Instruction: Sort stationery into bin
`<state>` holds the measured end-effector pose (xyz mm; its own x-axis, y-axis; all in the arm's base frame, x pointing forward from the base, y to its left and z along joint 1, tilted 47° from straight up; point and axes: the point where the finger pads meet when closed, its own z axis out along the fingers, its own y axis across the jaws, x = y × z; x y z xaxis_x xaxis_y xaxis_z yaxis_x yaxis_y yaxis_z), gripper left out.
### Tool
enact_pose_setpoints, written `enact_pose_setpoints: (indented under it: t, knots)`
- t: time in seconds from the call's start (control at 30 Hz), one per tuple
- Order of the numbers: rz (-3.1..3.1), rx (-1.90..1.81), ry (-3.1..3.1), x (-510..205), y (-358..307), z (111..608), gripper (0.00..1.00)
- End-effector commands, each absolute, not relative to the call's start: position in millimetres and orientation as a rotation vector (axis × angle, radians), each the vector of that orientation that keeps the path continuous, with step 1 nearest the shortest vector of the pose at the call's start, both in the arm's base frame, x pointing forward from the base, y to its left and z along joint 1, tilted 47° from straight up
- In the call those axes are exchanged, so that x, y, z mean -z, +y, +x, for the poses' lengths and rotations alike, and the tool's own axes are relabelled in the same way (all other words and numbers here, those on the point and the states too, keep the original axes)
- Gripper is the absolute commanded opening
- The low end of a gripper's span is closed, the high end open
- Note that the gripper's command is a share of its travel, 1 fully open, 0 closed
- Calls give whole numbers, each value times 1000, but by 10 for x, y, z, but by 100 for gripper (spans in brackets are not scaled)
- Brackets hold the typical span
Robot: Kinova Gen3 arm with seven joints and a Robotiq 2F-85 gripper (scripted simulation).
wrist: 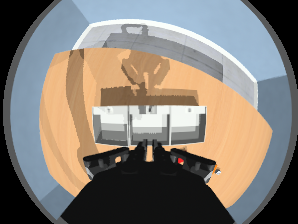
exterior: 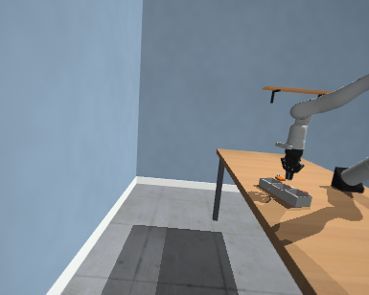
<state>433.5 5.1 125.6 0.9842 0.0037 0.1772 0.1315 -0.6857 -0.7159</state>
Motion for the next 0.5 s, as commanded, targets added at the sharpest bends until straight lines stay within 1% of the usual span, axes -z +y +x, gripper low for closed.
enact_pose_setpoints:
  t: [0.0, 0.47]
  knots:
    - [-2324, 219, -96, -1294, 68, 4368, 9]
    - [-2321, 218, -102, -1074, 296, 4393, 9]
